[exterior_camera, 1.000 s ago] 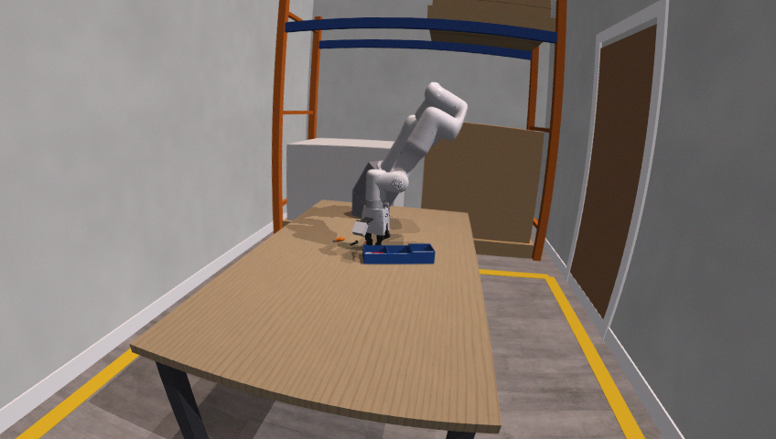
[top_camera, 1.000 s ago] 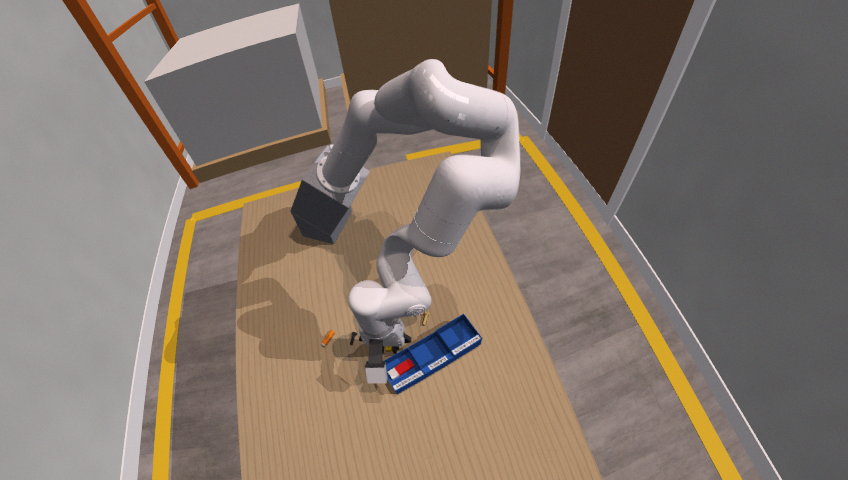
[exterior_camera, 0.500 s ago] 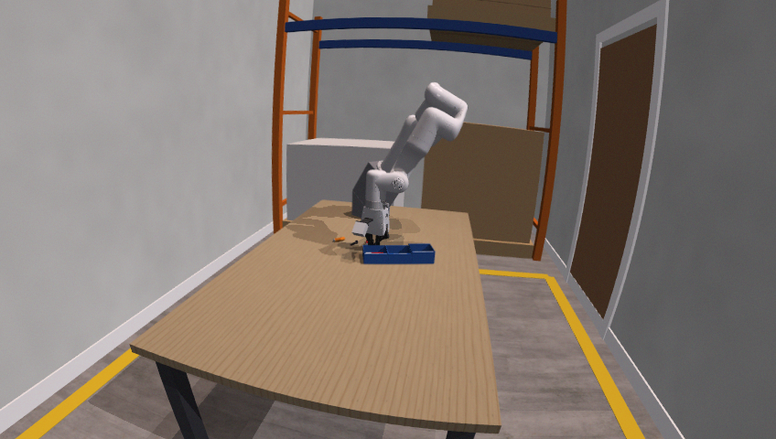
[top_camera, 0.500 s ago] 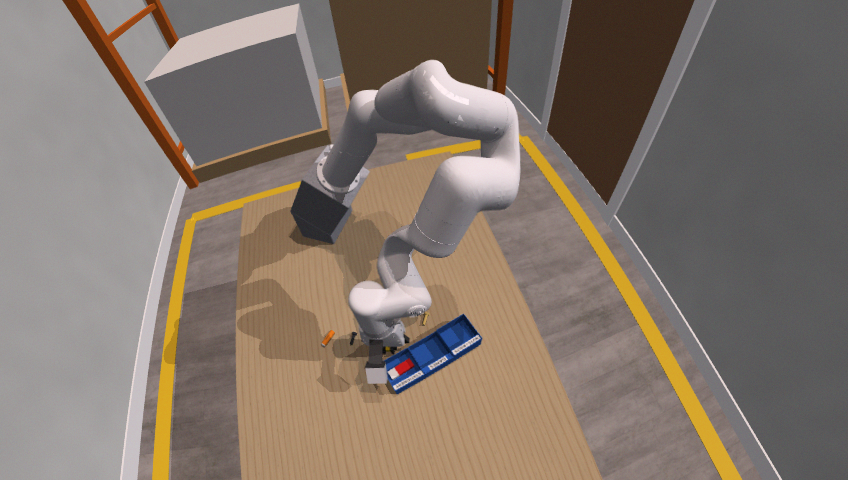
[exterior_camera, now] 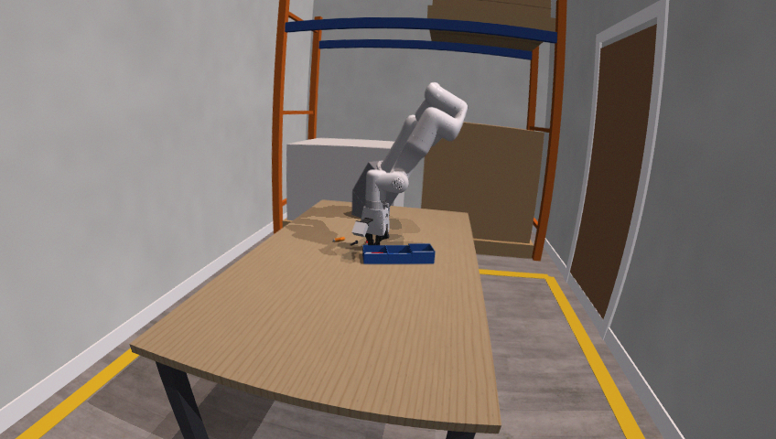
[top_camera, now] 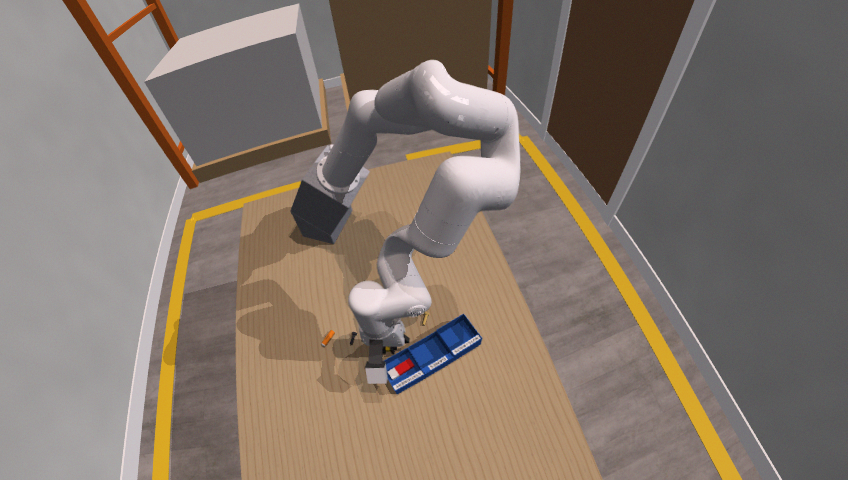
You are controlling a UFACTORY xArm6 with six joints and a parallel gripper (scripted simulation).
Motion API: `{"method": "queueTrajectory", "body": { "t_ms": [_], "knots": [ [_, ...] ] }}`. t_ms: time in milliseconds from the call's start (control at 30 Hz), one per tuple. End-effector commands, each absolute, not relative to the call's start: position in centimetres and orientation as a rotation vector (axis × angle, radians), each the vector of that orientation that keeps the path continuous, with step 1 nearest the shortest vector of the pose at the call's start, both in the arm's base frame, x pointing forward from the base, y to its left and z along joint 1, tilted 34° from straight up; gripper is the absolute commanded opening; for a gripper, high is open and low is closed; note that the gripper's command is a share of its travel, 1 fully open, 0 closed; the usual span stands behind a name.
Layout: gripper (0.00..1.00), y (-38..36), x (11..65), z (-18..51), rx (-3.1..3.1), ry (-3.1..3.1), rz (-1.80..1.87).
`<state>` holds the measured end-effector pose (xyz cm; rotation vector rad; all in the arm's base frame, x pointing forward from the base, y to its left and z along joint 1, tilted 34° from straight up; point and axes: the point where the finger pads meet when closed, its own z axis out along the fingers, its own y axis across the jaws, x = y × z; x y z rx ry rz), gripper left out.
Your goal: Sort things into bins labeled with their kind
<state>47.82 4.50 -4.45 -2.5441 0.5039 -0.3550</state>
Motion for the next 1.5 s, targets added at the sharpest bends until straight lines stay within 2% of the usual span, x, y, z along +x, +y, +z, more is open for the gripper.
{"method": "queueTrajectory", "body": {
  "t_ms": [0, 1467],
  "knots": [
    [0.0, 4.5, 47.9, -4.4, -2.544, 0.504, -0.358],
    [0.0, 1.7, 45.7, 0.9, -2.544, 0.504, -0.358]
  ]
}}
